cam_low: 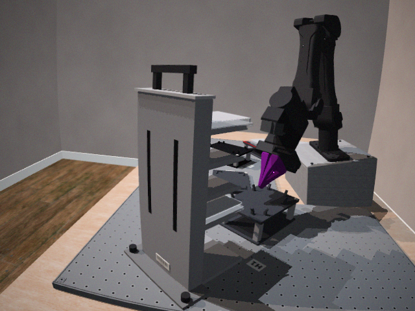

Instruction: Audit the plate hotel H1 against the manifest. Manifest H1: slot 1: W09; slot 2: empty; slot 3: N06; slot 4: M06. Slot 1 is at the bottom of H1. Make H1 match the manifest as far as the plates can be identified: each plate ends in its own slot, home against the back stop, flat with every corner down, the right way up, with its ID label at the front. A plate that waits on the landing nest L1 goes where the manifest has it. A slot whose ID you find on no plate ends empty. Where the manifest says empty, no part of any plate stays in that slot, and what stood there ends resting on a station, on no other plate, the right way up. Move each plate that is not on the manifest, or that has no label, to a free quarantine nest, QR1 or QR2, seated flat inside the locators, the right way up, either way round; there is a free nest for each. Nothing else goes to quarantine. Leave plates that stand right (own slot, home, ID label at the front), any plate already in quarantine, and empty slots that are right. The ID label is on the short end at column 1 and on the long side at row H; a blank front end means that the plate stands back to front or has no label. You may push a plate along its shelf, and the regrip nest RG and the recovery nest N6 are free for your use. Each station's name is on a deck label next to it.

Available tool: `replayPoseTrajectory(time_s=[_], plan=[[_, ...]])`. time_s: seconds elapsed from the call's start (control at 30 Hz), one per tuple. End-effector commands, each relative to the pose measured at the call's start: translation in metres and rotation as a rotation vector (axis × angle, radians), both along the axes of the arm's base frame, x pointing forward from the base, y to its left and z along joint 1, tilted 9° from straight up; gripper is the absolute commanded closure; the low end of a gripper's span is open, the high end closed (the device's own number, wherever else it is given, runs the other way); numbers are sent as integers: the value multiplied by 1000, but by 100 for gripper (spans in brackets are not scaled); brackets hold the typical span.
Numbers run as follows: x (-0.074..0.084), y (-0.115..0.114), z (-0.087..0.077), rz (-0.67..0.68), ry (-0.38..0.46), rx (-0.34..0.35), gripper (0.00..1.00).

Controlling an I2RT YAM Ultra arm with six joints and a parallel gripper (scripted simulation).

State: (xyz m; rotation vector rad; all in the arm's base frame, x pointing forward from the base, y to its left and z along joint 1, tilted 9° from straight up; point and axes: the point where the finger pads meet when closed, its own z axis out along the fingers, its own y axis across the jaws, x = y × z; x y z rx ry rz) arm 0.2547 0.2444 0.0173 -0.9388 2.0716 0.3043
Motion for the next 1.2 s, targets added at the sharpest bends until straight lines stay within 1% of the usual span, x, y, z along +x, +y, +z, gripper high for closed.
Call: replayPoseTrajectory(time_s=[0.0, 0.2, 0.27, 0.77, 0.83, 1.0, 1.17], plan=[[2, 4, 17, 1, -24, 25, 100], [0, 4, 33, 1, -24, 25, 100], [0, 4, 33, 1, -24, 25, 100], [-7, 3, 73, 1, -24, 26, 100], [-7, 3, 73, 1, -24, 26, 100], [-9, 3, 86, 1, -24, 26, 100], [-9, 3, 87, 1, -24, 26, 100]])
